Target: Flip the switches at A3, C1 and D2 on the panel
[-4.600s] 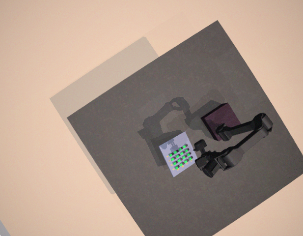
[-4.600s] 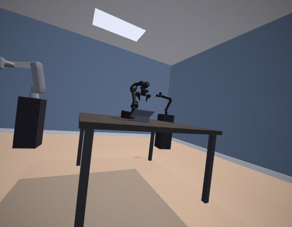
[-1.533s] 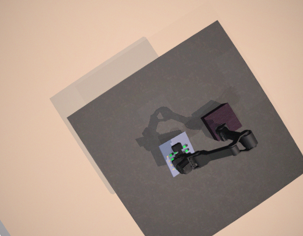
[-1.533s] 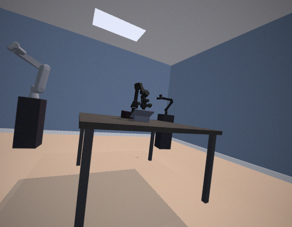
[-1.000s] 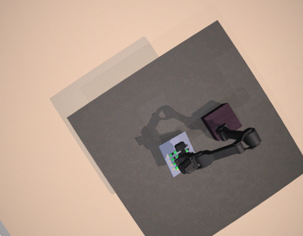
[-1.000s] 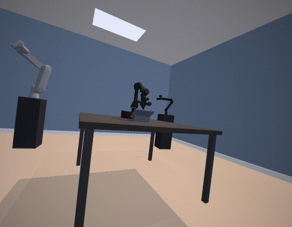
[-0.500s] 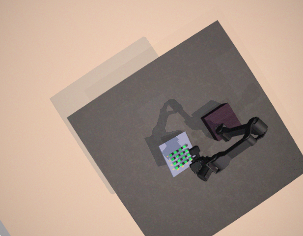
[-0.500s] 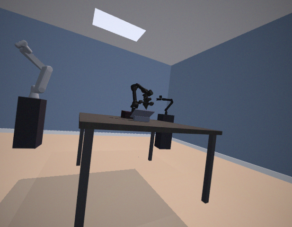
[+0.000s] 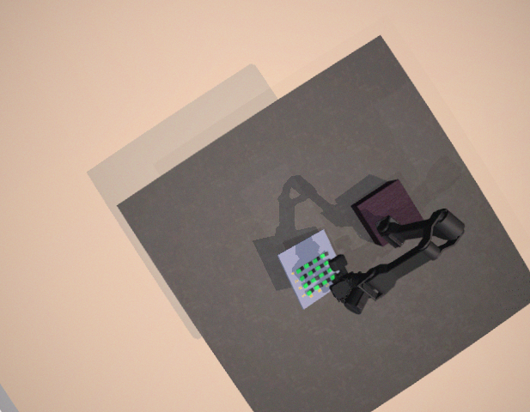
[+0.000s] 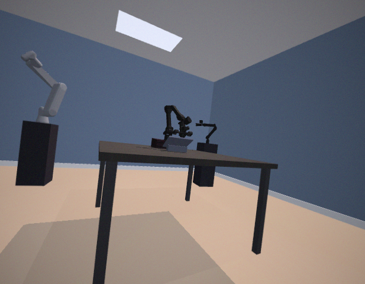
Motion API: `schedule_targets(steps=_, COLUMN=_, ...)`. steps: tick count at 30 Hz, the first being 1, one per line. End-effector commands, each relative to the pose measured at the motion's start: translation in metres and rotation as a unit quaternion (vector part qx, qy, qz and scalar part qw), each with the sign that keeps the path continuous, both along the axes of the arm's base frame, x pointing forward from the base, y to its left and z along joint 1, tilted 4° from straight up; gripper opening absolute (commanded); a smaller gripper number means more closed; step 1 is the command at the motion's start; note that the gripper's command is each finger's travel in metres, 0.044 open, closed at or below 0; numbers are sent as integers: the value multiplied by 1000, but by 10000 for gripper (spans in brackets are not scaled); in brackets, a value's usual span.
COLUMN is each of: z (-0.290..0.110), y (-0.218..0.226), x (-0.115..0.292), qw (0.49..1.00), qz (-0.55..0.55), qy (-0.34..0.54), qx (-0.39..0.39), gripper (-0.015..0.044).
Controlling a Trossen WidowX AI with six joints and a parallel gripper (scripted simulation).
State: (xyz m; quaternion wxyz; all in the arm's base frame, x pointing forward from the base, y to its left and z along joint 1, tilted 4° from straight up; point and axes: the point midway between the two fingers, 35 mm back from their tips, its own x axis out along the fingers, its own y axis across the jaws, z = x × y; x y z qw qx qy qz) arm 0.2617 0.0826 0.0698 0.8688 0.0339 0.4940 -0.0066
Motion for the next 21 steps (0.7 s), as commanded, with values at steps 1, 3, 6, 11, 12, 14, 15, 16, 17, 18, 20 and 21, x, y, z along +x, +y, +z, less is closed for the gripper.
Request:
schedule_targets(steps=1, z=-8, y=-2, x=2, qw=1000, qz=1, qy=1, qx=-4, gripper=0)
schedule_targets(steps=3, z=-8, y=-2, x=2, qw=1000, qz=1, qy=1, qx=-4, gripper=0)
schedule_targets(steps=6, z=-11, y=-1, x=4, qw=1000, qz=1, qy=1, qx=-4, gripper=0)
schedule_targets(steps=11, z=-18, y=-1, x=8, qw=1000, qz=1, qy=1, qx=-4, gripper=0)
schedule_targets(steps=12, z=-19, y=-1, x=9, qw=1000, qz=1, qy=1, qx=-4, gripper=0)
schedule_targets(steps=14, z=-20, y=-1, x=9, qw=1000, qz=1, qy=1, qx=-4, gripper=0)
schedule_targets(steps=15, z=-20, y=-1, x=9, qw=1000, qz=1, qy=1, qx=-4, gripper=0)
schedule_targets(steps=16, z=-20, y=-1, x=9, qw=1000, qz=1, qy=1, qx=-4, gripper=0)
schedule_targets(steps=17, z=-20, y=-1, x=9, qw=1000, qz=1, qy=1, qx=-4, gripper=0)
schedule_targets(steps=18, z=-20, y=-1, x=9, qw=1000, qz=1, qy=1, qx=-4, gripper=0)
schedule_targets(steps=20, z=-20, y=-1, x=9, qw=1000, qz=1, qy=1, qx=-4, gripper=0)
schedule_targets(steps=21, z=-20, y=-1, x=9, qw=1000, qz=1, qy=1, qx=-4, gripper=0)
